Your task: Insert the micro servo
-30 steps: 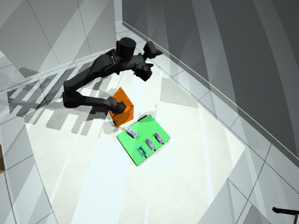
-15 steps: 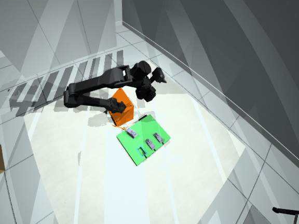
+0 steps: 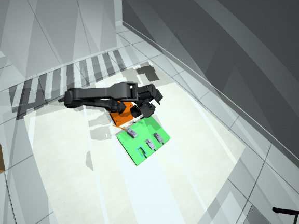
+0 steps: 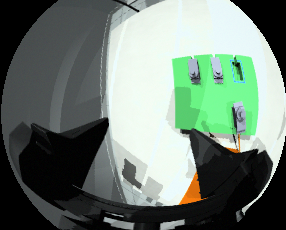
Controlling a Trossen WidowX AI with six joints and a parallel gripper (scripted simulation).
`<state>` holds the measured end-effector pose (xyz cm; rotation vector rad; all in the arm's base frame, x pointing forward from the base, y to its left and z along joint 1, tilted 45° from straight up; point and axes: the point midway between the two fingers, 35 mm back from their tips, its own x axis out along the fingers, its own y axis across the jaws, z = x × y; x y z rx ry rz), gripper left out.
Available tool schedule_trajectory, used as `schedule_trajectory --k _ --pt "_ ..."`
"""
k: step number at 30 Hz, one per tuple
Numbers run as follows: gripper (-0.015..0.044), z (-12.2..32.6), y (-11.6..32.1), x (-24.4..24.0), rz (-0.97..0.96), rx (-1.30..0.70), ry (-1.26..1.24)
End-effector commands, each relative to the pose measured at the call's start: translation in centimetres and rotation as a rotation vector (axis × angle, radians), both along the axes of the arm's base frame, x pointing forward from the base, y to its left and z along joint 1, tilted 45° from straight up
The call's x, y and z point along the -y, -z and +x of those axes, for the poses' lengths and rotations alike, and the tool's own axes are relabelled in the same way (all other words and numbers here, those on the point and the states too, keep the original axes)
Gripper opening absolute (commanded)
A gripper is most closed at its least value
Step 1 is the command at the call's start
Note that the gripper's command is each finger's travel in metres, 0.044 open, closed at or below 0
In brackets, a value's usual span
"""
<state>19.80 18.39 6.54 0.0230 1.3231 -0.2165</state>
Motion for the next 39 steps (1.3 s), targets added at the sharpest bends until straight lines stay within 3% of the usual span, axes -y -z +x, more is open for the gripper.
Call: schedule_trajectory --k 1,23,39 --pt "0.044 0.5 0.6 3.1 -0.119 -0.026 -0.038" --pt "0.044 -1.7 1.2 17.5 -0.632 -0.418 -0.285" --pt "0.044 -2.1 2.8 20.2 -0.658 -0.456 -0.305"
